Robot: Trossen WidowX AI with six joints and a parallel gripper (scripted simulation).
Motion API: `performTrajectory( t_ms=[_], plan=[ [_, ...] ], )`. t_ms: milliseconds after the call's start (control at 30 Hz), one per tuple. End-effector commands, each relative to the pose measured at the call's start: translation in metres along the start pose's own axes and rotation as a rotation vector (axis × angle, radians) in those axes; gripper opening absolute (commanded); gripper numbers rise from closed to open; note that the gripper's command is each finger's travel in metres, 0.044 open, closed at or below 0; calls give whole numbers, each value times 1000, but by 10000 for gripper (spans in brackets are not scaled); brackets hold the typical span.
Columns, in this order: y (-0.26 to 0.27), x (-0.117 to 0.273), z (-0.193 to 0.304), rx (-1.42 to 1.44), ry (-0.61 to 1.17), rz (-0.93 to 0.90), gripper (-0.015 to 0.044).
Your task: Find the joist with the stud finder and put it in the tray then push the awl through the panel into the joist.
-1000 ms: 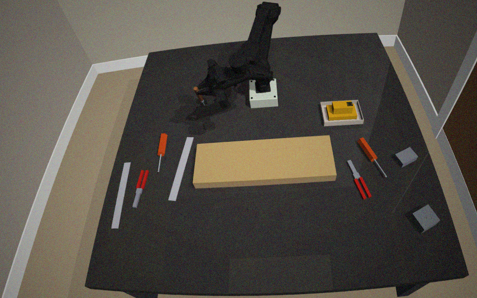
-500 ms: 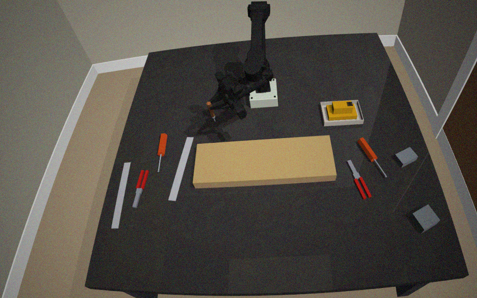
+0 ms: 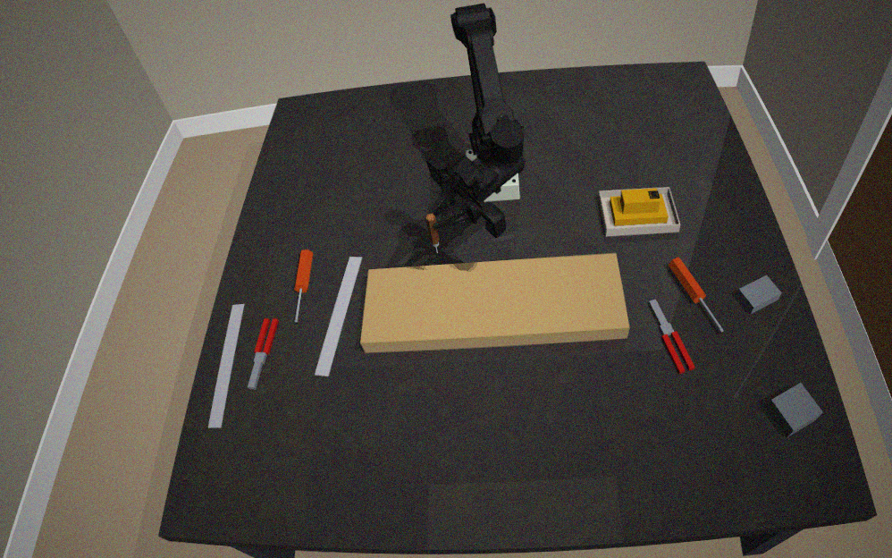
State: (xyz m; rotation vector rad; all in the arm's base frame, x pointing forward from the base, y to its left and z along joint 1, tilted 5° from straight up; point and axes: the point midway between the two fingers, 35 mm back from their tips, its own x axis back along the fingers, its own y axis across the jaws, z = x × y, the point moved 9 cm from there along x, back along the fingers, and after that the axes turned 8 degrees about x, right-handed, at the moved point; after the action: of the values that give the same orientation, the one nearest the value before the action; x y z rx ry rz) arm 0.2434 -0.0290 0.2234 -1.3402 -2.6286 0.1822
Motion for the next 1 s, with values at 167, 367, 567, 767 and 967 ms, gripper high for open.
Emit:
performTrajectory(
  t_ms=[167,367,567,767,967],
  plan=[
    [34,24,3,-23,-47,-123,0],
    [54,44,6,-37,-75,-211,0],
    [73,66,11,-53,-100,-299,0],
    [88,91,17,-70,-123,-388,0],
    [100,117,23,-87,-142,-474,0]
  ],
)
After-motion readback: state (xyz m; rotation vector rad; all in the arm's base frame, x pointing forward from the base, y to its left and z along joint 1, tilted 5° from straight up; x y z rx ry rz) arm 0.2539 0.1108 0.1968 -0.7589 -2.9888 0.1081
